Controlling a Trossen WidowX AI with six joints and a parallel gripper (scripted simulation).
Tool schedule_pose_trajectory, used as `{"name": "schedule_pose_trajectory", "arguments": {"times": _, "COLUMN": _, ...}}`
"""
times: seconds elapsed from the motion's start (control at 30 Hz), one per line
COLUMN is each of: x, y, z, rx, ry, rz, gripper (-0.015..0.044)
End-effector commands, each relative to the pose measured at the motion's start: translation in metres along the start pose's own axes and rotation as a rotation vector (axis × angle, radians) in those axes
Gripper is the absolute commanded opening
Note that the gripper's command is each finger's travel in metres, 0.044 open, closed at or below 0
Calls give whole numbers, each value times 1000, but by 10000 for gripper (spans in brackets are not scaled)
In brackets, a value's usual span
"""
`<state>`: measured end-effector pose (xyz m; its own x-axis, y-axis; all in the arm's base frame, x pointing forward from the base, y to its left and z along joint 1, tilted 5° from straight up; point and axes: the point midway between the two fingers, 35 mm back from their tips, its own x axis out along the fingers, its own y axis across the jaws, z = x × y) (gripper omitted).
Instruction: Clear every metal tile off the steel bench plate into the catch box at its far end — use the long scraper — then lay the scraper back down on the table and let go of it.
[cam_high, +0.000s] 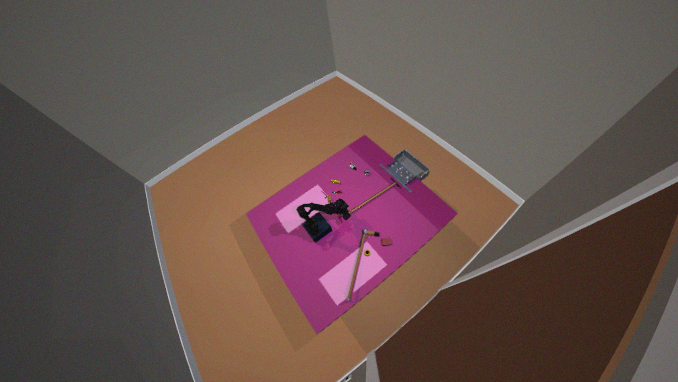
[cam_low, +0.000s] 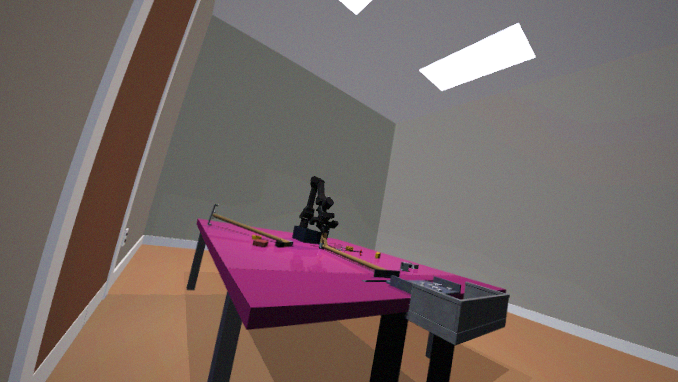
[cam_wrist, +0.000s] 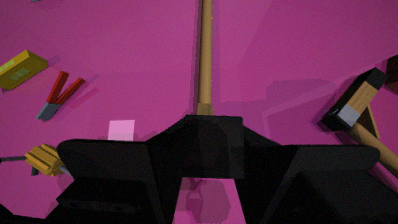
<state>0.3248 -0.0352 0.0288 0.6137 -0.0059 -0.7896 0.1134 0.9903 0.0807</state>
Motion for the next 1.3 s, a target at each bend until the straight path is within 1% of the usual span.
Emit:
{"name": "schedule_pose_trajectory", "arguments": {"times": 0.0, "x": -2, "y": 3, "z": 1, "rx": -27, "ry": -7, "rz": 24, "gripper": 0}}
{"name": "schedule_pose_trajectory", "arguments": {"times": 0.43, "x": -4, "y": -9, "z": -1, "rx": -41, "ry": -6, "rz": 34, "gripper": 0}}
{"name": "schedule_pose_trajectory", "arguments": {"times": 1.27, "x": -29, "y": -10, "z": -33, "rx": -47, "ry": -4, "rz": 38, "gripper": 0}}
